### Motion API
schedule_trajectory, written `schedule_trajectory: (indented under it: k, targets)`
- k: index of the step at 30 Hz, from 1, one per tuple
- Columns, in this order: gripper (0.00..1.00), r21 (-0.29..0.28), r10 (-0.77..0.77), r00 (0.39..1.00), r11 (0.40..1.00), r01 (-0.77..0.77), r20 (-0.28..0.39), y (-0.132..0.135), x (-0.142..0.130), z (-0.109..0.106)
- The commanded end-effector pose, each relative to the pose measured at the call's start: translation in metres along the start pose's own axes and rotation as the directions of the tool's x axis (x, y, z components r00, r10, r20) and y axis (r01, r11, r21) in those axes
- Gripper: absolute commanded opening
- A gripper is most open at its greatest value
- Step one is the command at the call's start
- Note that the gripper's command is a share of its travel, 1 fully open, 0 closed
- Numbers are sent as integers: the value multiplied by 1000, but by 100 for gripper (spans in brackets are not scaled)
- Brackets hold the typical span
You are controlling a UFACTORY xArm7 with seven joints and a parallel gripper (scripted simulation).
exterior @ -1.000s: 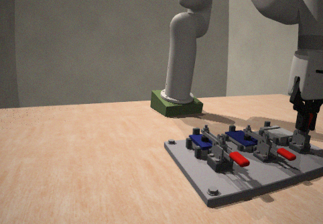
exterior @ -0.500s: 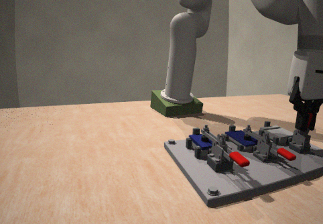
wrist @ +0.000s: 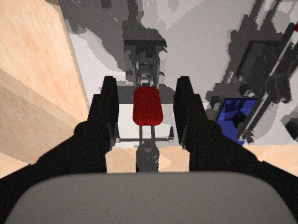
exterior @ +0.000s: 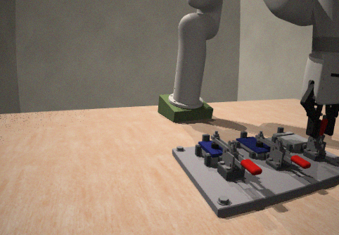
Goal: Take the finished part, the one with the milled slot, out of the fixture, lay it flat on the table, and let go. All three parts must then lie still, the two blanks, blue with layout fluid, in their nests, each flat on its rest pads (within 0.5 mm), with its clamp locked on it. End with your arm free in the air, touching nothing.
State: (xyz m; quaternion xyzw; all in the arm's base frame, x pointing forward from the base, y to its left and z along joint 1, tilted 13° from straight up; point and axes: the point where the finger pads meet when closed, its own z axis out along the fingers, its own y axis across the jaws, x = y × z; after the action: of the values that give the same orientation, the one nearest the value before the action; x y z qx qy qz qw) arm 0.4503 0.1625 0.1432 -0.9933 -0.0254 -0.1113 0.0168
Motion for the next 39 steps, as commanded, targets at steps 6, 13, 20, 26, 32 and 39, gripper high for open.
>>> schedule_trajectory:
  k: [6,13,20,26,32,39]
  targets:
    - [47,2,0,1000,1000,0,-4,-1,2,-1]
    - [47,2,0,1000,1000,0,-4,-1,2,-1]
    - [47,2,0,1000,1000,0,-4,-1,2,-3]
    - [47,2,0,1000,1000,0,-4,-1,2,-15]
    - [47,2,0,1000,1000,0,-4,-1,2,-27]
    - [47,2,0,1000,1000,0,-4,0,1,-45]
